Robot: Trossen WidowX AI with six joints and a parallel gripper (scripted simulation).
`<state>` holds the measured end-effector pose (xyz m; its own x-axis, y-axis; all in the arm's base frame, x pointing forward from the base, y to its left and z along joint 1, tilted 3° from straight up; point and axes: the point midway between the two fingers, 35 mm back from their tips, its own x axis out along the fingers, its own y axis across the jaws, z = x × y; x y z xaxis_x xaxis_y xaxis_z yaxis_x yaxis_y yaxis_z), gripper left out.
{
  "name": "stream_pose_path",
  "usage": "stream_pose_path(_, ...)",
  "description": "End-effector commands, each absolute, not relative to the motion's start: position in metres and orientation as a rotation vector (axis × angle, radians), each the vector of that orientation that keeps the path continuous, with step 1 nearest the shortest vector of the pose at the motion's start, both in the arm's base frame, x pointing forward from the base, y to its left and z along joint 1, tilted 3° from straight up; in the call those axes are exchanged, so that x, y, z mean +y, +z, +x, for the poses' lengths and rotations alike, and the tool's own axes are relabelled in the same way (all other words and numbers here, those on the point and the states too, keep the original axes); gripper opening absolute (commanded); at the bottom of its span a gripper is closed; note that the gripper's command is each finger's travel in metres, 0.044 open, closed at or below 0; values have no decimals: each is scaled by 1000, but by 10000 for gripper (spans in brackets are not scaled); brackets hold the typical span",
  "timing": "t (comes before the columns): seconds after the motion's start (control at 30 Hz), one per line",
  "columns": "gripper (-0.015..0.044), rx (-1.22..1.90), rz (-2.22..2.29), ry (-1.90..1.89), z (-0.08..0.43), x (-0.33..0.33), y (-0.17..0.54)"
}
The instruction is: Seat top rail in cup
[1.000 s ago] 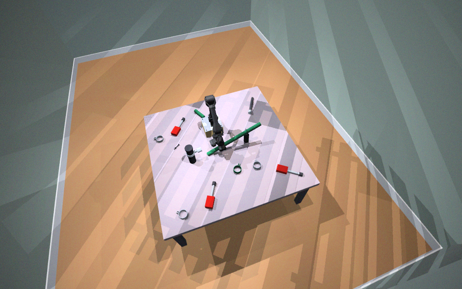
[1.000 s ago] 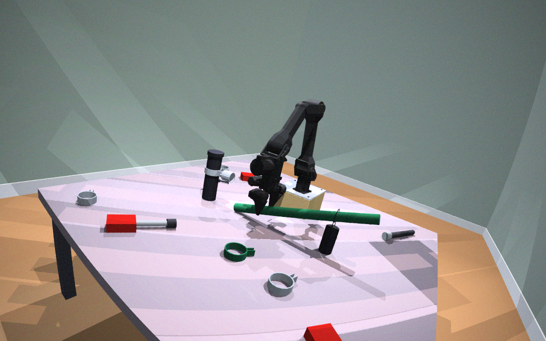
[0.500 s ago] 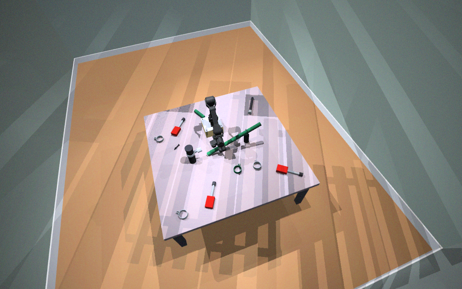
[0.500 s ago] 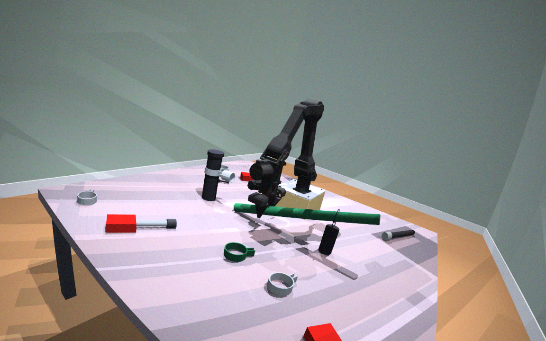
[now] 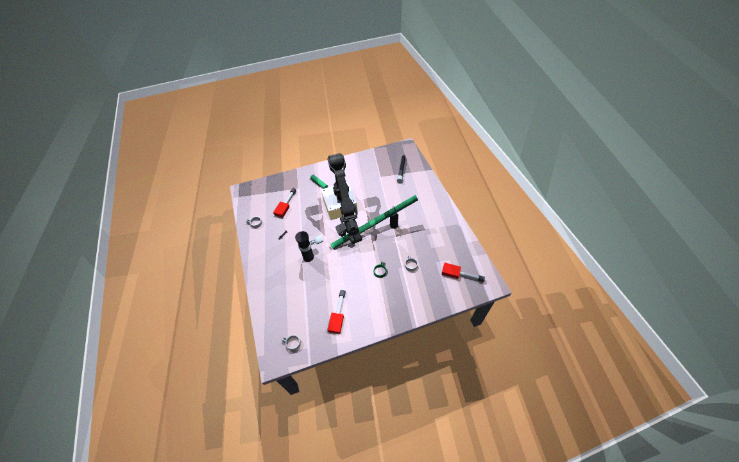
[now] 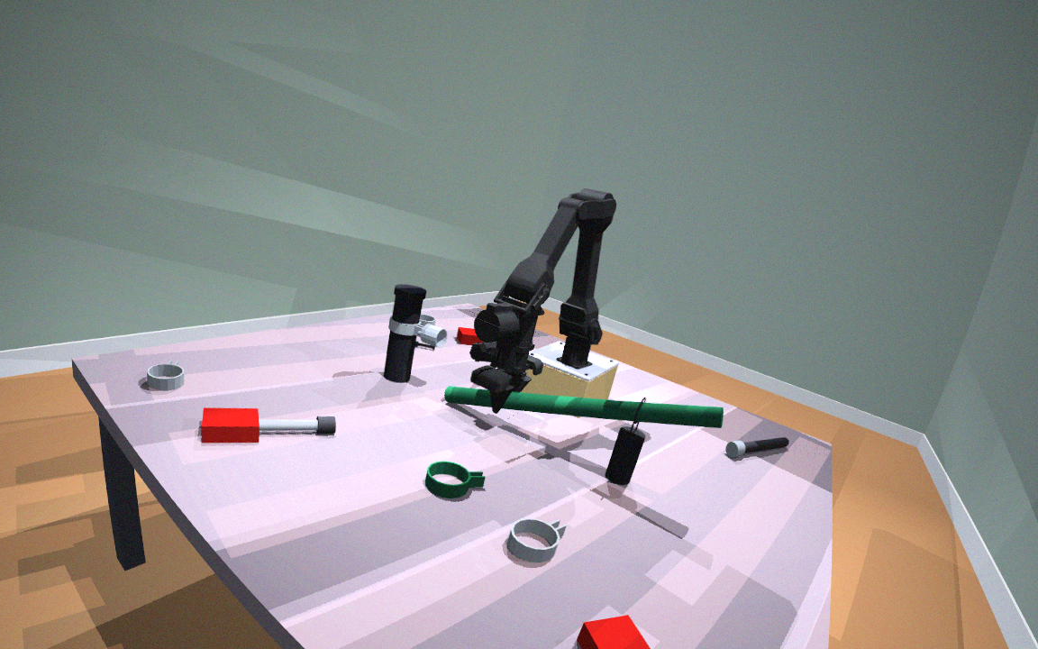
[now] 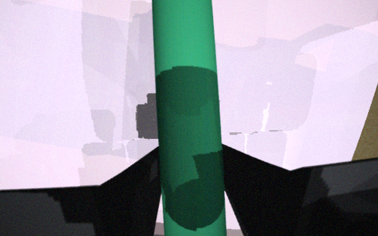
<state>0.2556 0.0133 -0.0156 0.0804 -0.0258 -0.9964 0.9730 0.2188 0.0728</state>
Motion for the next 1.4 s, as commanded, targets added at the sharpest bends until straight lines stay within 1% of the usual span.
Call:
stream_pose_path(0.0,12,1236,1053,-1013,254,13,-14)
stream_pose_path(0.03,0,1236,1053,-1013,255,13,-12)
stream_pose_path(0.23,0,1207,1026,-1031,257,11,-1)
stream_pose_path(0.6,0,1019,878,-1112,257,-1,62)
stream_pose_path(1.37,0,1041,878,-1116,253,1,58)
